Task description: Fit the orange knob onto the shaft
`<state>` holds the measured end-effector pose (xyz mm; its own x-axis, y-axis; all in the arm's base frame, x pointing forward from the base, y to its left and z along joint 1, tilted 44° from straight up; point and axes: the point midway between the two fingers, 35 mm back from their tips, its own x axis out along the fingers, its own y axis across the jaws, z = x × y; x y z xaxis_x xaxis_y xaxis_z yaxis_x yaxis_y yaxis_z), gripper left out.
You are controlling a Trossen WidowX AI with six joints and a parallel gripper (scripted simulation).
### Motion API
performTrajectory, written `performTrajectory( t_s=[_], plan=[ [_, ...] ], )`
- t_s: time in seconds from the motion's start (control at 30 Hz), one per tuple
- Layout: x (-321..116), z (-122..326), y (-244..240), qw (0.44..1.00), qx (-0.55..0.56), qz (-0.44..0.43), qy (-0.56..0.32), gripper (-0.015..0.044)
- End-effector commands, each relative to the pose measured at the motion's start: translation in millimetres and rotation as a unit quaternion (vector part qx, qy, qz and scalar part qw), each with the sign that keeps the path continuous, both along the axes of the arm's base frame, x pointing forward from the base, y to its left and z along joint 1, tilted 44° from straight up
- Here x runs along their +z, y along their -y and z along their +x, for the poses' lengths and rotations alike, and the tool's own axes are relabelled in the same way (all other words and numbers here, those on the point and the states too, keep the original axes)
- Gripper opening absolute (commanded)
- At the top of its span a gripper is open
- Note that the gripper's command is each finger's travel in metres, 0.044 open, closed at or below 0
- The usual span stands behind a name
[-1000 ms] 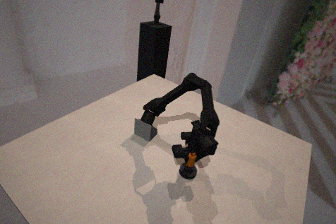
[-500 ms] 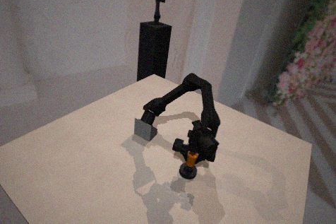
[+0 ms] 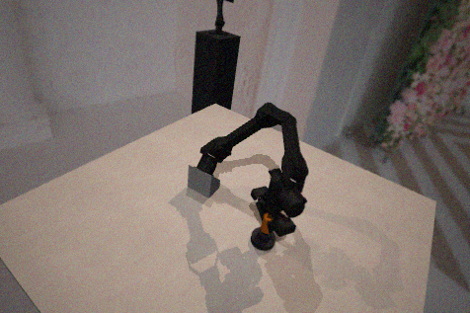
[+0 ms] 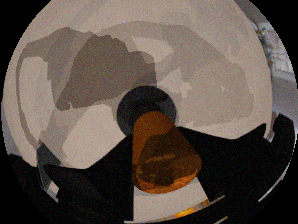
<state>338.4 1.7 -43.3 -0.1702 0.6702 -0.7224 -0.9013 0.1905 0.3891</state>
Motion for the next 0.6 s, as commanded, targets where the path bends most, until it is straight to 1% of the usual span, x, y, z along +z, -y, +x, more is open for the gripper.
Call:
performTrajectory(
  t_s=[0.0,0.17,0.33,0.4,0.57],
  plan=[
    [-0.3,-0.4,-0.3,0.979,-0.149,-0.036,-0.136,0.0],
    [-0.3,-1.6,-0.7,0.928,-0.27,-0.064,-0.248,0.0],
    [1.2,-4.3,-0.3,0.853,-0.378,-0.089,-0.349,0.0],
    [2.4,-5.6,0.2,0.84,-0.393,-0.092,-0.362,0.0],
    [3.4,-5.1,1.5,0.84,-0.393,-0.092,-0.362,0.0]
  ],
)
